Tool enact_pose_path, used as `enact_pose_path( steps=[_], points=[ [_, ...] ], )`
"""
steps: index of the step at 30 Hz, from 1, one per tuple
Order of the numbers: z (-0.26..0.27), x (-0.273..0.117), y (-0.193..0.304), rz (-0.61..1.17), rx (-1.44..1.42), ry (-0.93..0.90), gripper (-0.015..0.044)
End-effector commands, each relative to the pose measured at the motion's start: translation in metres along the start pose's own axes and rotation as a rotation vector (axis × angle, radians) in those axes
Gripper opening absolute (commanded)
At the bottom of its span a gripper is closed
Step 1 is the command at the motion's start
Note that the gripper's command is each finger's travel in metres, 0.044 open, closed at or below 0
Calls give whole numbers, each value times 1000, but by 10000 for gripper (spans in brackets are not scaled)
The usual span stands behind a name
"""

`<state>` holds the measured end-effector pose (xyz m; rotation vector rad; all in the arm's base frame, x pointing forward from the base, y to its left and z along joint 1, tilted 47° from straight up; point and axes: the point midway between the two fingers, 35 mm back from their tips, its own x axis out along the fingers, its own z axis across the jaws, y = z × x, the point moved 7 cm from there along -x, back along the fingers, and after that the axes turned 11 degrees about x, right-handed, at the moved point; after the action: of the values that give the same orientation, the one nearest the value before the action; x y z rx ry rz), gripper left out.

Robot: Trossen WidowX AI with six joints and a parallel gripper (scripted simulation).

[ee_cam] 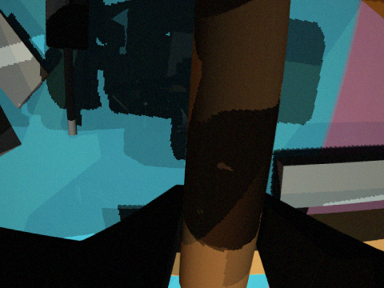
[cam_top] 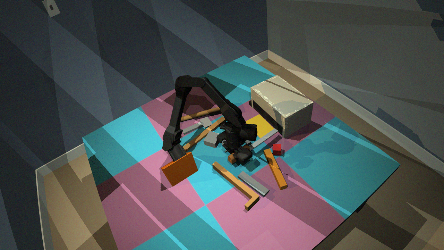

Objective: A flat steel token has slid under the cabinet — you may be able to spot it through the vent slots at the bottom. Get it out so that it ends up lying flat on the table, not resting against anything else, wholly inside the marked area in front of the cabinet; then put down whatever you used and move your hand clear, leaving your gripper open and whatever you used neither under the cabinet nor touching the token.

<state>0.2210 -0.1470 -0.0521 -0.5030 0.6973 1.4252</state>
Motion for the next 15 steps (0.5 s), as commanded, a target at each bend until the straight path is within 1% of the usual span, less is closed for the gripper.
enact_pose_path(
  steps=[1, 15],
  points=[
    [-1, 6, -2, -22, 3, -5, 0],
    [0, 35, -2, -22, 3, -6, 0]
  ],
)
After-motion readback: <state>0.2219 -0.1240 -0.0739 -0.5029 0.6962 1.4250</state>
